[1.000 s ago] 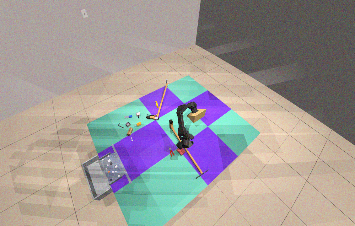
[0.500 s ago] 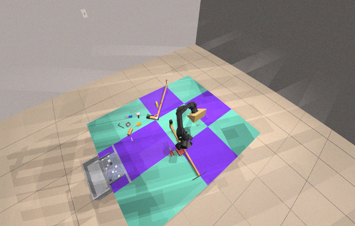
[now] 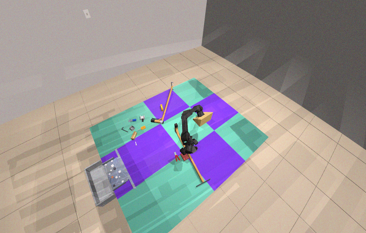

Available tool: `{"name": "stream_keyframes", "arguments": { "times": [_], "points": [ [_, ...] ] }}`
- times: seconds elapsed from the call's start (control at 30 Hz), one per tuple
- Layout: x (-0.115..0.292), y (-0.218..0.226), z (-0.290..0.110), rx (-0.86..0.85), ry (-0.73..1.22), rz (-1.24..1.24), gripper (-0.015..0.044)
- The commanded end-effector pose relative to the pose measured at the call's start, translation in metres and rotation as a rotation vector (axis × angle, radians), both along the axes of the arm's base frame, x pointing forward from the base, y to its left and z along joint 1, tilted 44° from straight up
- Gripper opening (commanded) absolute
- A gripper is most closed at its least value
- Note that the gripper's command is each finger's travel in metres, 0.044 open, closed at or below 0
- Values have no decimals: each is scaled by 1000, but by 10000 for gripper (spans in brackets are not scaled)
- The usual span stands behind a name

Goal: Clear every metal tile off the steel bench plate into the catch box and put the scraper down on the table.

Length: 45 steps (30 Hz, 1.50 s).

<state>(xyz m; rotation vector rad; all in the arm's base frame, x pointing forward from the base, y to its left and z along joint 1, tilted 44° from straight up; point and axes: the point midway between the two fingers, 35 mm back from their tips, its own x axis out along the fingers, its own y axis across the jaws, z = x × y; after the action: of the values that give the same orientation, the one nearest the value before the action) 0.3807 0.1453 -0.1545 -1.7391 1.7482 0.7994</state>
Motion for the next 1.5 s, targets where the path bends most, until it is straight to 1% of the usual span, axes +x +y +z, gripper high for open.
{"name": "stream_keyframes", "arguments": {
  "times": [0.0,0.4,0.53,1.47],
  "points": [
    [1,11,8,7,-7,0,0],
    [0,38,38,8,-6,0,0],
    [0,40,41,10,-19,-10,0],
    [-23,86,81,102,-516,-435,0]
  ]
}}
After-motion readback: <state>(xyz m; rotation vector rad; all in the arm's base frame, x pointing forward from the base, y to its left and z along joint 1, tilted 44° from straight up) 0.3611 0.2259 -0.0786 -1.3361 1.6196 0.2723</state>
